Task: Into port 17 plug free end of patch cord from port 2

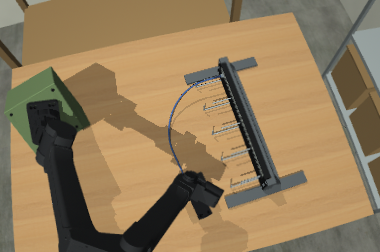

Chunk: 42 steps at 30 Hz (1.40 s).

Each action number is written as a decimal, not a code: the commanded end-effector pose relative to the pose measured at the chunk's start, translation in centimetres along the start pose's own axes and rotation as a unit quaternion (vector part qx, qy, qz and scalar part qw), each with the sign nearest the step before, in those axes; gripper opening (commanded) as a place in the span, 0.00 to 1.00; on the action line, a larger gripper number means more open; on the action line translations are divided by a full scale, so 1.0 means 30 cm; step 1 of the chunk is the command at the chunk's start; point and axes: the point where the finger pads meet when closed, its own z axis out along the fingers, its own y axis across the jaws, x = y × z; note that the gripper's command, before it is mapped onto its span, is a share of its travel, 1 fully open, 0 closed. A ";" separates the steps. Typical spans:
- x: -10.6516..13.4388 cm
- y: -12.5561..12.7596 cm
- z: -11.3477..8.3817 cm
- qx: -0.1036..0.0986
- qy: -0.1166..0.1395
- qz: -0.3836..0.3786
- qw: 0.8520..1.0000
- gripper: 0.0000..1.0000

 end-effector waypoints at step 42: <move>0.012 0.010 -0.064 -0.003 0.002 -0.004 1.000 0.00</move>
